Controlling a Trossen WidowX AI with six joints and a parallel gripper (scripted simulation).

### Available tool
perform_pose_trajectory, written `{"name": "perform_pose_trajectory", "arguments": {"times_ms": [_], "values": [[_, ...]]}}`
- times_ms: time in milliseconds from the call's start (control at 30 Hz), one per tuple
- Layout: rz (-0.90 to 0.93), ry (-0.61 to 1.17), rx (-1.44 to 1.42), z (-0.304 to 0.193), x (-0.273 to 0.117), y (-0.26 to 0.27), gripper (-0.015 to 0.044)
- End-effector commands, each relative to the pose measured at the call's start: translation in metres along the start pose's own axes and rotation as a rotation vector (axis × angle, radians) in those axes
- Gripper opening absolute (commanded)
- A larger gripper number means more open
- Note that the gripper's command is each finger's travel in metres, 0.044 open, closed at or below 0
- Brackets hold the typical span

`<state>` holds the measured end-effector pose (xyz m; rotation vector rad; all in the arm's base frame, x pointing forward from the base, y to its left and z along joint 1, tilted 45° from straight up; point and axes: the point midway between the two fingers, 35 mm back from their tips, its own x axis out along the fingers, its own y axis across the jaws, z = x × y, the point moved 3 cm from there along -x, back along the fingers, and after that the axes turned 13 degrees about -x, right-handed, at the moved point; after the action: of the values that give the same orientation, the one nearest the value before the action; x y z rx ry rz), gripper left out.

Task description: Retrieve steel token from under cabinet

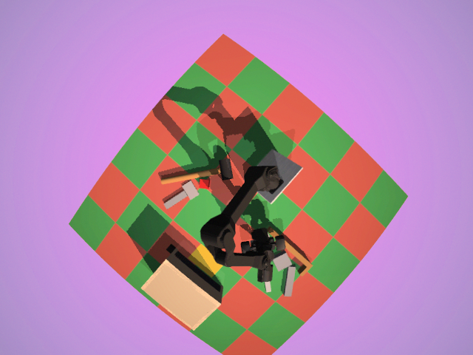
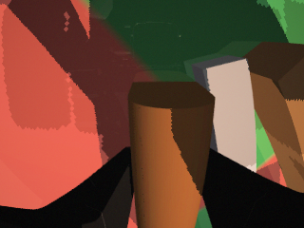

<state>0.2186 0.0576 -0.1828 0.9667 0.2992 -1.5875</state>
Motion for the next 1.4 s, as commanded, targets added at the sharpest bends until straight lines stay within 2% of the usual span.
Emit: {"name": "perform_pose_trajectory", "arguments": {"times_ms": [0, 1367], "values": [[0.002, 0.011, 0.052, -0.0041, -0.0013, 0.0022, 0.0], [0.001, 0.014, -0.221, -0.0044, -0.0013, 0.0022, 0.0]]}}
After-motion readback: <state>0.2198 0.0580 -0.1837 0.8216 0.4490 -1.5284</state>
